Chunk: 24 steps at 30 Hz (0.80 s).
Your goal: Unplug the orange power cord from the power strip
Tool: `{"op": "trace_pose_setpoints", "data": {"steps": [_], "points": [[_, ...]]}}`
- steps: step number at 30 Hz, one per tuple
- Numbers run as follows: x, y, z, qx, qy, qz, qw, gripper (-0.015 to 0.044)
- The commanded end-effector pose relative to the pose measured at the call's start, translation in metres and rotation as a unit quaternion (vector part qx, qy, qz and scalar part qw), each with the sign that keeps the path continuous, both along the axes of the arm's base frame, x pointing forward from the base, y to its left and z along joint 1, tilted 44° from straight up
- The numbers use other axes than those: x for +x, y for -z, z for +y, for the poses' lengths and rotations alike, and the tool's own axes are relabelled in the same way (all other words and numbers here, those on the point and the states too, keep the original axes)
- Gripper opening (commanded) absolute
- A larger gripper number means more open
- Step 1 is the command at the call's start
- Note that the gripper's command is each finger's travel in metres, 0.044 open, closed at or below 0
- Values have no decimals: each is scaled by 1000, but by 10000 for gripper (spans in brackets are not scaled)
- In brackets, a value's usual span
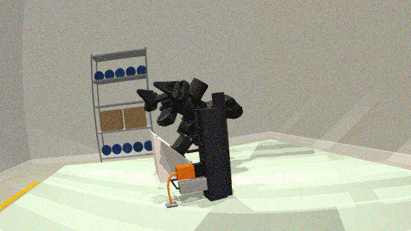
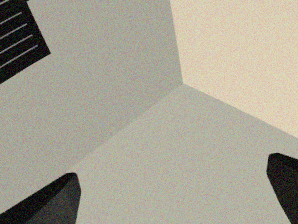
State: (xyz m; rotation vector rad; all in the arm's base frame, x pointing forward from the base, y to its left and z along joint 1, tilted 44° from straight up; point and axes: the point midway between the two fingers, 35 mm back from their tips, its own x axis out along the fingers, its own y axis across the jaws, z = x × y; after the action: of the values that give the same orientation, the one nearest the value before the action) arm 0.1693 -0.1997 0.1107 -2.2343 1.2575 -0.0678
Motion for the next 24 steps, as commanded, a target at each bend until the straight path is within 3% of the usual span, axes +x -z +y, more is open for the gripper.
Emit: {"op": "trace_pose_setpoints", "data": {"steps": [1, 4, 9, 12, 18, 24], "points": [[0, 0, 0, 4, 1, -2, 1000, 374], [6, 6, -5, 64, 9, -28, 998, 295], [32, 28, -4, 273, 45, -111, 954, 164], [47, 45, 2, 412, 95, -154, 893, 160], [69, 81, 23, 632, 264, -206, 699, 160], [85, 106, 50, 716, 488, -217, 449, 160]]}}
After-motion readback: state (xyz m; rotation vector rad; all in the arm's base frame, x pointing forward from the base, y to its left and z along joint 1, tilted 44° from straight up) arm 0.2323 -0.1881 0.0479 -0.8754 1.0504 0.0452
